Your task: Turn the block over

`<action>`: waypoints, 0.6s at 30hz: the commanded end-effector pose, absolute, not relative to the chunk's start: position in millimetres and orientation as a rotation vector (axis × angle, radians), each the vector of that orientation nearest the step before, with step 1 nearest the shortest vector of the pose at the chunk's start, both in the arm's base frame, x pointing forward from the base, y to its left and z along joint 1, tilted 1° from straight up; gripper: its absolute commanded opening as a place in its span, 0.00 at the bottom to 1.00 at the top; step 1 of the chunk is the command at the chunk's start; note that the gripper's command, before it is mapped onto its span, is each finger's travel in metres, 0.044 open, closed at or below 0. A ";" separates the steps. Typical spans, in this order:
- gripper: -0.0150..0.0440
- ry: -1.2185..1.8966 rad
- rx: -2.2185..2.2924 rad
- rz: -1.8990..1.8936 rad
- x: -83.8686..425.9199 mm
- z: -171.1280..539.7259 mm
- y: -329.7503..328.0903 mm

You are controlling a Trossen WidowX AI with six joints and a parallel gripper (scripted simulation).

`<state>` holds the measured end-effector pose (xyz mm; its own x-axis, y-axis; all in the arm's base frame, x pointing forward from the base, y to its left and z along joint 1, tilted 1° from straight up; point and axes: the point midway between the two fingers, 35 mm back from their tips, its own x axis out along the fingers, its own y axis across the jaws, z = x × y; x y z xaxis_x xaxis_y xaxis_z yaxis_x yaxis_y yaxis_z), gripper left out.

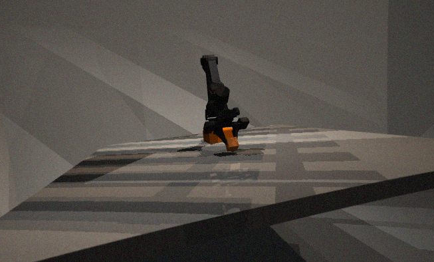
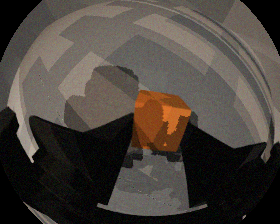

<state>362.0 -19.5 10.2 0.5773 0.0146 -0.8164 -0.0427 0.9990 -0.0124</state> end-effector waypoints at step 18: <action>0.25 0.670 -0.022 0.040 363.5 -15.1 -19.9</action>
